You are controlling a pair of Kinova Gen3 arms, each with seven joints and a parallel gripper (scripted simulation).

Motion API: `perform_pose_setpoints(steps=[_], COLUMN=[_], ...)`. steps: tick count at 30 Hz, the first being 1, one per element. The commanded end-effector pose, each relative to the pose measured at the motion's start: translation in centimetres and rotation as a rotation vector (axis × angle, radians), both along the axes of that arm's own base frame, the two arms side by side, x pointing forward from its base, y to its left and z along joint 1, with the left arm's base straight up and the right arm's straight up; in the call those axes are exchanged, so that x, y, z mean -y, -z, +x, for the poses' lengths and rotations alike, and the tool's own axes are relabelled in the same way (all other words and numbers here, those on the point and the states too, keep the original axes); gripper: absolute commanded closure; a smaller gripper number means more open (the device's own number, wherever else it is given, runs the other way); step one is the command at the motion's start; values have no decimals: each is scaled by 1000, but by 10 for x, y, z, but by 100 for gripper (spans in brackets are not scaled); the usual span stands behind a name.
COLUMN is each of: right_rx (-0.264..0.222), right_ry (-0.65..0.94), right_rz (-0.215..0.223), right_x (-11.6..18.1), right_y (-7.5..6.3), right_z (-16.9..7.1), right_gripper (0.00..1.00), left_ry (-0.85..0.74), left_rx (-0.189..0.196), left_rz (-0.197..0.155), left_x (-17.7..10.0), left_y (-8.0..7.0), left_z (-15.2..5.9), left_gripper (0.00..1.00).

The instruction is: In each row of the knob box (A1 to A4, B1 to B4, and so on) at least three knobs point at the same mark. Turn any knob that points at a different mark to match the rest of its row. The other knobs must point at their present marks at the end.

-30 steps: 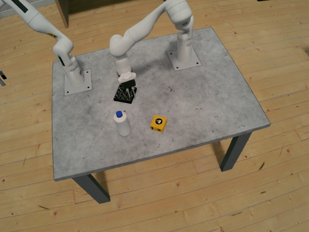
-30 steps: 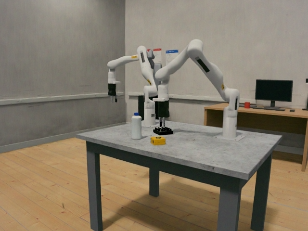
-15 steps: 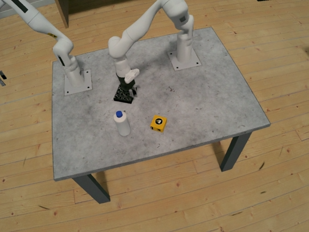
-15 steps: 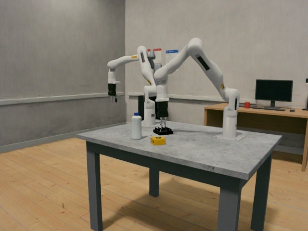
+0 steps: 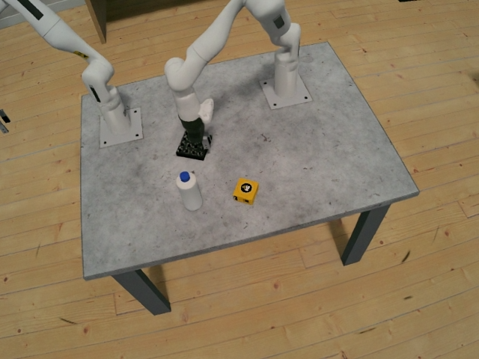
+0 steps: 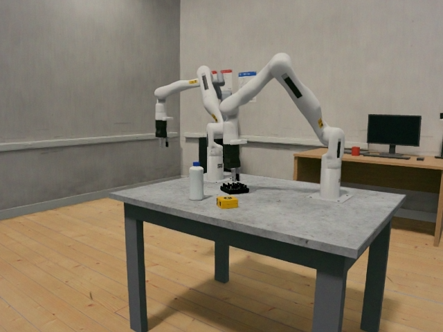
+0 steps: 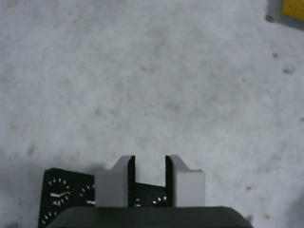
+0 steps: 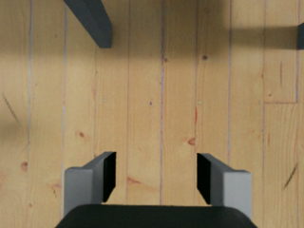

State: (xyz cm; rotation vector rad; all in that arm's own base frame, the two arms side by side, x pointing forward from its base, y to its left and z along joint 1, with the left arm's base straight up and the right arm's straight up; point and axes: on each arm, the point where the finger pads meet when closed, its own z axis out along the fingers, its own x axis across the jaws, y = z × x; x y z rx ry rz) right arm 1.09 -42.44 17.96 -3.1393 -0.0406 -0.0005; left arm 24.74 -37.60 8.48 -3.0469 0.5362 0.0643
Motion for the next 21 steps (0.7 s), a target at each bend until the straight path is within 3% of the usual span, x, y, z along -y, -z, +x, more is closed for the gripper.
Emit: perform_pose_setpoints(steps=[1,14,21], right_rx=[0,0,0], right_ry=[0,0,0], right_rz=[-2,-2,-2], right_x=[0,0,0], right_y=[-1,-1,-1], right_z=[0,0,0], right_gripper=[0,0,0], left_ry=[-83,-591,-746], left_rx=[13,42,49], left_rz=[2,-6,-12], left_x=[1,11,16], left_y=[-2,-10,-13], left_z=[0,-4,-4], left_gripper=[54,54,54])
